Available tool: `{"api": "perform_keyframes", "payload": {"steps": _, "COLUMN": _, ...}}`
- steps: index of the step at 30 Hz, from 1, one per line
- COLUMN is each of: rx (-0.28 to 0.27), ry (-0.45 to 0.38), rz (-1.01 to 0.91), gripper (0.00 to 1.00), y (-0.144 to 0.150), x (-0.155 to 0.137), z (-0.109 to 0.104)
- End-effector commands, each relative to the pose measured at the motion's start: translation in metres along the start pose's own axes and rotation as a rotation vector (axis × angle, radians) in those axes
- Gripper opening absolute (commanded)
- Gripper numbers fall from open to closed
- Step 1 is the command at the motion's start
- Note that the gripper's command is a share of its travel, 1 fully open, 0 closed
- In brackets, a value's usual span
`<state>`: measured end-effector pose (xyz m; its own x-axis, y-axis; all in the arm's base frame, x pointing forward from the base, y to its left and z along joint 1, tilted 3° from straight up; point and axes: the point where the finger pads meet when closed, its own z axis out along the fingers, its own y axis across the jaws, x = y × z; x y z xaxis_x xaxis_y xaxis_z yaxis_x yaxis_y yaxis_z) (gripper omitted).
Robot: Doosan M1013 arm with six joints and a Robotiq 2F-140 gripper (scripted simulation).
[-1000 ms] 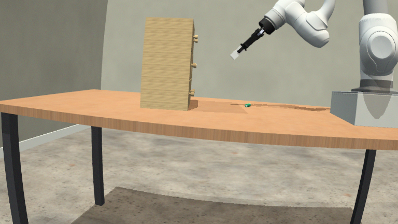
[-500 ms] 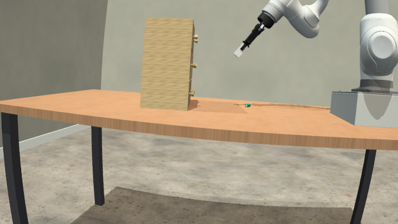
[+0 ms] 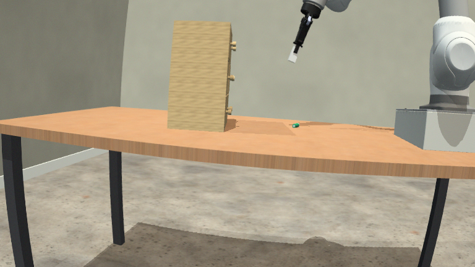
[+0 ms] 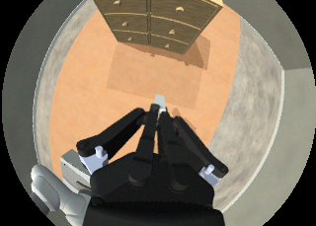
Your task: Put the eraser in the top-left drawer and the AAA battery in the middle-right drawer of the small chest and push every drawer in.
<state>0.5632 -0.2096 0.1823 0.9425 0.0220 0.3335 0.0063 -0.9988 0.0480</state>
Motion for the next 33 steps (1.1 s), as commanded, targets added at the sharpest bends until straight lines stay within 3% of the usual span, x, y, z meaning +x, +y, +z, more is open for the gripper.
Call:
{"api": "perform_keyframes", "payload": {"steps": 1, "rx": -0.009, "ry": -0.129, "rz": 0.005, "gripper": 0.00, "y": -0.006, "x": -0.003, "z": -0.008}}
{"api": "perform_keyframes", "payload": {"steps": 10, "rx": -0.009, "ry": -0.271, "rz": 0.006, "gripper": 0.00, "y": -0.006, "x": -0.010, "z": -0.022}}
{"api": "perform_keyframes", "payload": {"steps": 33, "rx": -0.009, "ry": -0.323, "rz": 0.006, "gripper": 0.00, "y": -0.006, "x": -0.013, "z": -0.028}}
